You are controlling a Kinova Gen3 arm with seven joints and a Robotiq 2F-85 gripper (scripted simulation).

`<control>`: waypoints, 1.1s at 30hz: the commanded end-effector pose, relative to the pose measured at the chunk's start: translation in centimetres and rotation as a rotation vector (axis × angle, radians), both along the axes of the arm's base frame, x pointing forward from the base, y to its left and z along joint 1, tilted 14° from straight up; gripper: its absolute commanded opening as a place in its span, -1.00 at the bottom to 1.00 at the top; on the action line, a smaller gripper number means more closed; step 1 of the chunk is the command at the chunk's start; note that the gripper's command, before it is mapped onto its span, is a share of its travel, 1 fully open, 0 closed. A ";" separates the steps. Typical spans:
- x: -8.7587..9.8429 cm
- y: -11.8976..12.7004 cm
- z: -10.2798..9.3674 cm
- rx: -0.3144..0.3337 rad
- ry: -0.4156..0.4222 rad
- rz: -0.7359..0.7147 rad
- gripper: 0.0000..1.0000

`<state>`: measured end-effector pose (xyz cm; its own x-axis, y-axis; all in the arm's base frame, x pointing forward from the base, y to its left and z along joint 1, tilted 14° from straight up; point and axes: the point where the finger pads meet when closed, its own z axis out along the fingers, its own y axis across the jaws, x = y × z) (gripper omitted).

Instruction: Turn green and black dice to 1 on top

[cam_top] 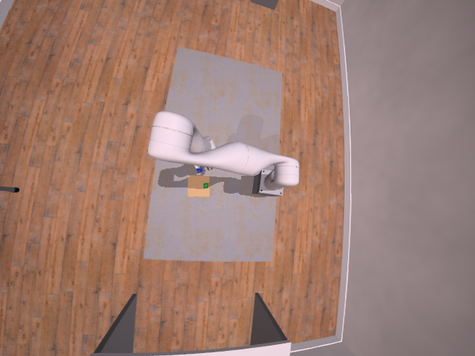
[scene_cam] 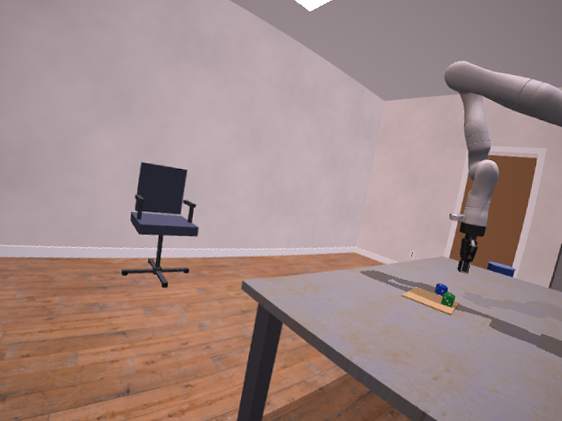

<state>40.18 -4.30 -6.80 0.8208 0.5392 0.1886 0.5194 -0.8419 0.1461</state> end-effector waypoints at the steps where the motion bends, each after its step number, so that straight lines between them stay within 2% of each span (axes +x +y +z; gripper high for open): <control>1: 2.4 4.1 1.0 0.021 -0.028 -0.010 -0.47; 6: 4.1 9.9 2.0 0.064 -0.026 -0.144 -0.47; 8: 4.1 9.9 2.0 0.064 -0.026 -0.144 -0.47; 12: 4.4 13.7 2.8 0.095 -0.016 -0.223 -0.47; 15: 4.4 15.5 3.2 0.110 -0.009 -0.259 -0.47; 19: 4.3 16.4 3.4 0.117 -0.005 -0.277 -0.47; 33: 4.3 16.5 3.4 0.117 -0.005 -0.278 -0.47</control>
